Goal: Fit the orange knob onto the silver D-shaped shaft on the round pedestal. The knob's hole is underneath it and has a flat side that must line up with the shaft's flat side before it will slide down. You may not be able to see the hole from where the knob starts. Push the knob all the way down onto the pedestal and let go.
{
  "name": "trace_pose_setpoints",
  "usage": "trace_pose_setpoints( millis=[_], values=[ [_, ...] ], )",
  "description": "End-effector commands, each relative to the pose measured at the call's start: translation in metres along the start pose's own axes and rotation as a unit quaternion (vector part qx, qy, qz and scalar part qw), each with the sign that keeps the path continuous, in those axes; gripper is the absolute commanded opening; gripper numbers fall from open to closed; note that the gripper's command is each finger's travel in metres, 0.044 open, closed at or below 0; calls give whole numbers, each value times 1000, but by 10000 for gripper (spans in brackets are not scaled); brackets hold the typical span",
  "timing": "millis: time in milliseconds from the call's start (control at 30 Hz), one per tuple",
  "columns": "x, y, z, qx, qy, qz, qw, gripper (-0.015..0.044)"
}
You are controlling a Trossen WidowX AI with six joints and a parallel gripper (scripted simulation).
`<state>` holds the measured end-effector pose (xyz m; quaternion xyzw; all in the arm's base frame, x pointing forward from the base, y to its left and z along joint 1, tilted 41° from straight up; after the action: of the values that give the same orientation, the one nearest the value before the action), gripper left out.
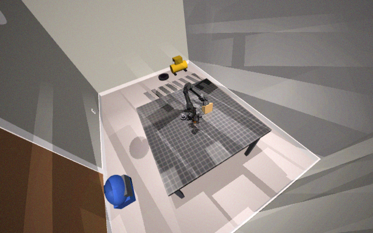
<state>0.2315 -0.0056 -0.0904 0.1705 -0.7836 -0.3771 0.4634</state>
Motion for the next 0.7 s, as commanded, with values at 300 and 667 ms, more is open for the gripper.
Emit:
trace_pose_setpoints(
  millis=[300,667],
  values=[
    [-15,90,-1,3,-5,-13,1000,0],
    [-11,130,5,10,-4,-11,1000,0]
  ],
)
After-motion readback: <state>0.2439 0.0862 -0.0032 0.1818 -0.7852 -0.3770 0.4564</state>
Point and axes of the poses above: the point midway between the two fingers, 35 mm back from their tips, its own y axis back along the fingers, its own z axis across the jaws, x = y × z, the point moved 1 cm from there along y, back along the fingers, and after that the axes turned 10 degrees about -y, right-handed, at the moved point
